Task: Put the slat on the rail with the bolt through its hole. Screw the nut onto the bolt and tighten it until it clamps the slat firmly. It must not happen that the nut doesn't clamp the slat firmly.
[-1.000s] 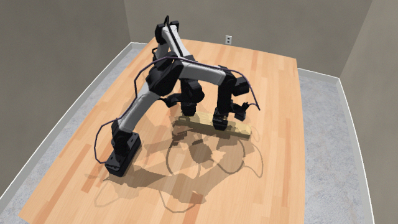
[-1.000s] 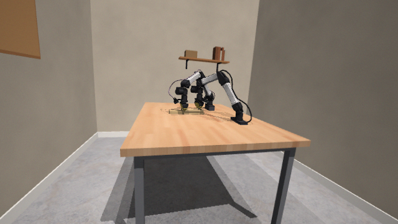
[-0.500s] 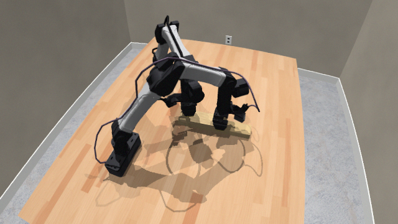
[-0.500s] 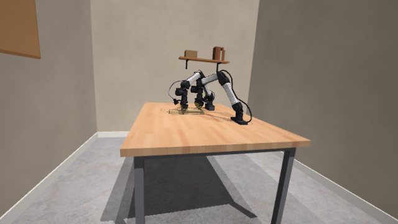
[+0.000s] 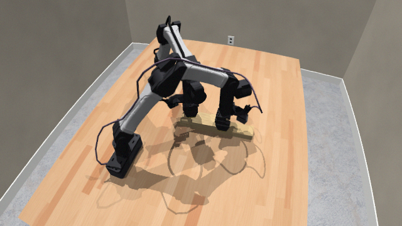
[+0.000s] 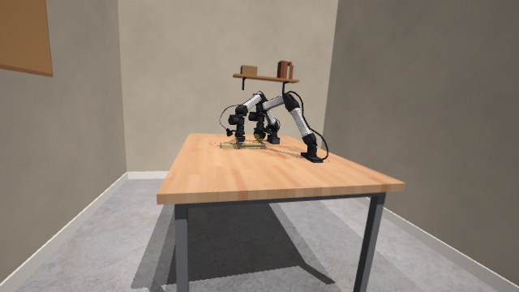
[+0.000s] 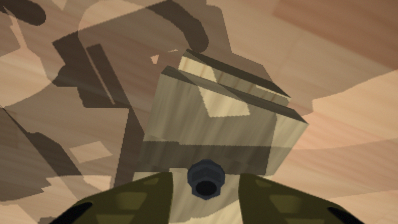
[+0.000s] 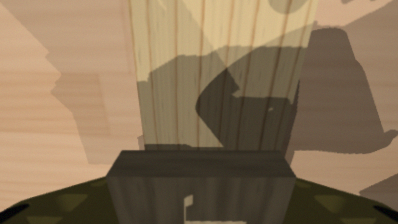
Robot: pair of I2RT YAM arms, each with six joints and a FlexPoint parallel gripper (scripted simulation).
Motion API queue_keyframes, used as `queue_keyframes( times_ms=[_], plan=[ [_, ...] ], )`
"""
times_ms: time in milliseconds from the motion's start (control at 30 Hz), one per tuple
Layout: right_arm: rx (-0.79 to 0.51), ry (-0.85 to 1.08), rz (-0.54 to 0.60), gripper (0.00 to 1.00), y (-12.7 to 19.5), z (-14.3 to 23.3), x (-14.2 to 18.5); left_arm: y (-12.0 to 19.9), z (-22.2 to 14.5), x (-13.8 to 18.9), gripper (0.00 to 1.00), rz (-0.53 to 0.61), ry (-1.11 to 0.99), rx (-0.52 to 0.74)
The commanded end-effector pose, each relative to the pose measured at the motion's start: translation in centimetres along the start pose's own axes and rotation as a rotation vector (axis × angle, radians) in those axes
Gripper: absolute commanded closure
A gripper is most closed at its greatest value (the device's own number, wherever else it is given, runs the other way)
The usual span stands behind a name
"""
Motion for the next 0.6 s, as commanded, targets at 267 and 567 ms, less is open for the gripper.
queue_keyframes(
  times_ms=[267, 567],
  plan=[
    [-0.012, -0.003, -0.011, 0.33, 0.53, 0.09, -0.16, 0.46, 0.13, -0.05, 0.64, 0.006, -0.001, -0.013],
    [-0.012, -0.003, -0.011, 0.33, 0.53, 0.09, -0.16, 0.50, 0.14, -0.05, 0.64, 0.005, 0.061, -0.012]
  ],
)
Point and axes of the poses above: on each arm, the point where the finger pads meet when closed, its own y axis back along the fingers, its own z axis across the jaws, x = y × z, the point moved 9 cm from there along y, back along the fingers, and after that the axes turned 10 degrees about -y, right-handed, at the moved point
